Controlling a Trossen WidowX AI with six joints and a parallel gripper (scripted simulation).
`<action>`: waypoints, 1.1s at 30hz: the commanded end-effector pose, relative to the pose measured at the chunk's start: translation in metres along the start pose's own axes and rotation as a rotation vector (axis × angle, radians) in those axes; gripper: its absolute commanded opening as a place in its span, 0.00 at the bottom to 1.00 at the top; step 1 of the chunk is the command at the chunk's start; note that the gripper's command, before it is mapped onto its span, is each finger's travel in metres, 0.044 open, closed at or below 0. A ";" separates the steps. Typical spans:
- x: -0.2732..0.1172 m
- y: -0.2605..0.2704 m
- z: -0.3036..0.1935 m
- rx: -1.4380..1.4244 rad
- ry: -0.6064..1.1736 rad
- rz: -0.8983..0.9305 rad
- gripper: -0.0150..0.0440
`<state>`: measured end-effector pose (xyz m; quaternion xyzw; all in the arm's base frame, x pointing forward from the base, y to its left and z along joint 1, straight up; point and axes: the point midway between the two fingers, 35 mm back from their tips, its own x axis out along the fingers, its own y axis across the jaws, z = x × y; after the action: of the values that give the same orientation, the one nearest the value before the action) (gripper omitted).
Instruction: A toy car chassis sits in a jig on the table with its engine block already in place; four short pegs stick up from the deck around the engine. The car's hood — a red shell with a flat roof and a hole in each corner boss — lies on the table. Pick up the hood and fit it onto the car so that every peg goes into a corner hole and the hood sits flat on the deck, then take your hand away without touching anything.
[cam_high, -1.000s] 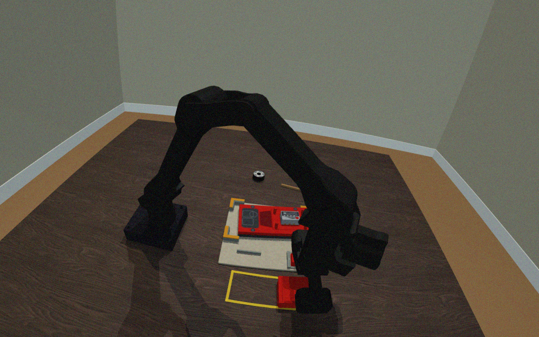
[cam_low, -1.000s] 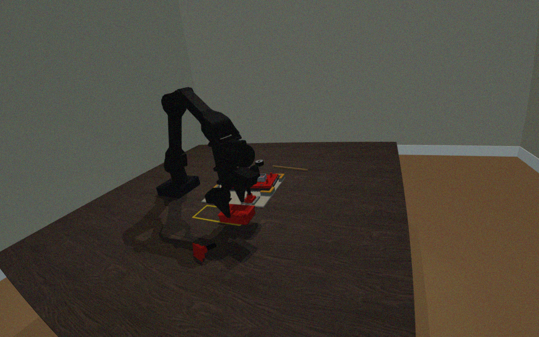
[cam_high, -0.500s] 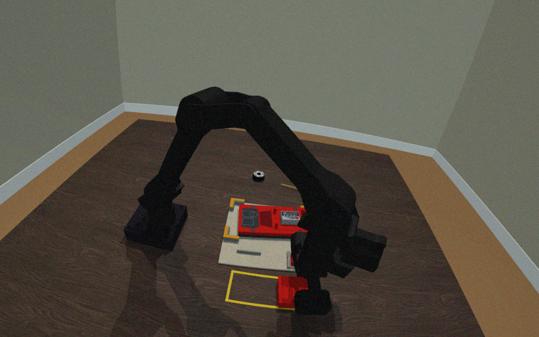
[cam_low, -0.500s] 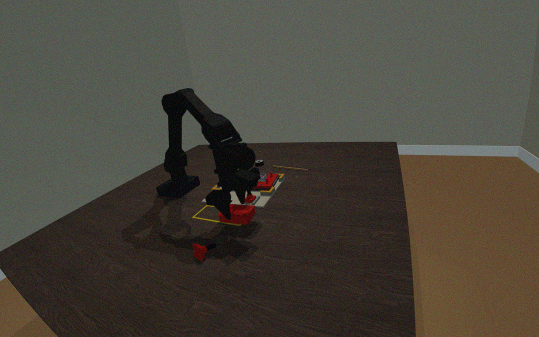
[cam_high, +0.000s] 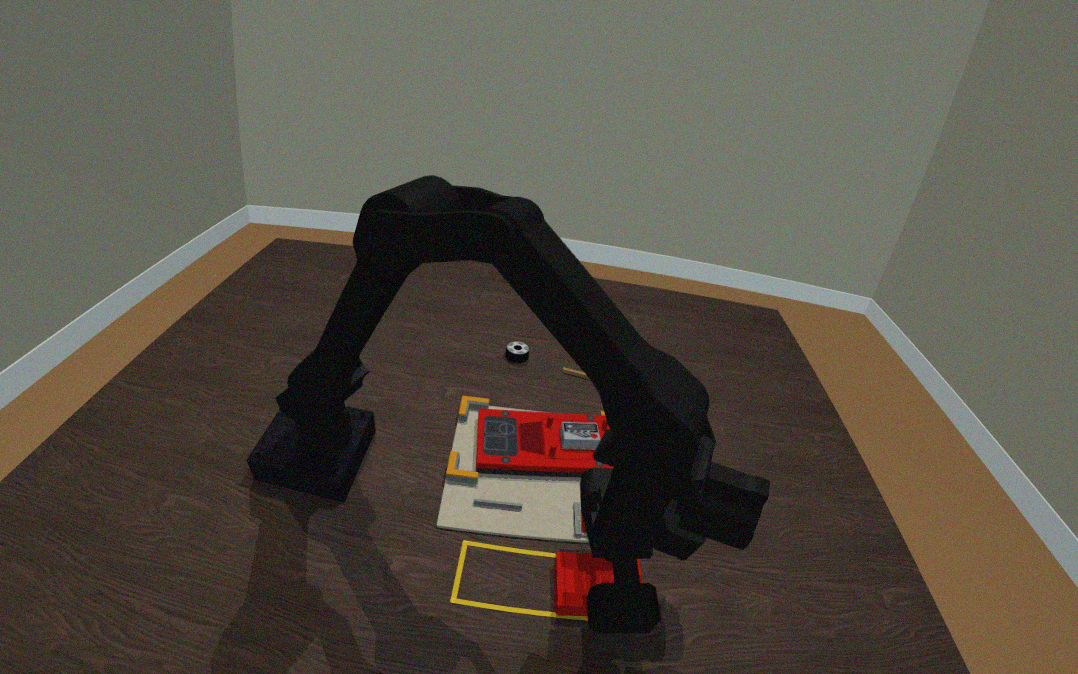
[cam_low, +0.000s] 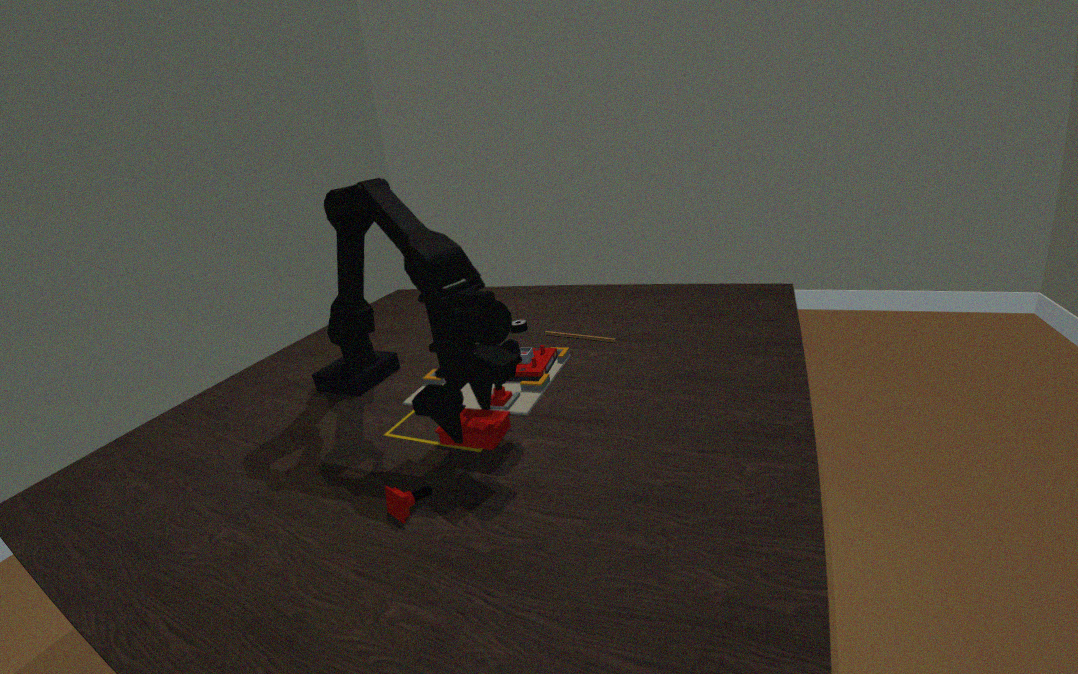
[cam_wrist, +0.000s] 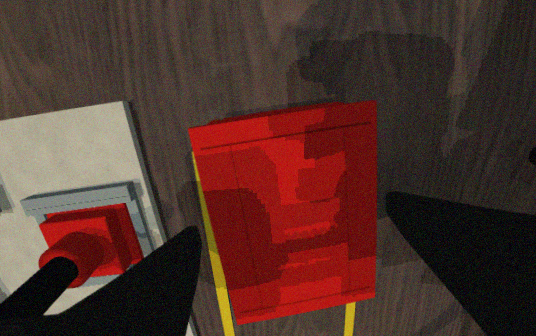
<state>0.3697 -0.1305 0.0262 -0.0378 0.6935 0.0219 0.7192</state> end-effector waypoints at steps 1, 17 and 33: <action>0.003 0.000 0.000 -0.004 -0.002 0.003 1.00; 0.005 0.000 0.000 0.000 0.000 0.000 0.80; -0.006 0.000 0.000 0.000 0.001 -0.001 0.32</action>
<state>0.3676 -0.1301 0.0235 -0.0367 0.6973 0.0229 0.7155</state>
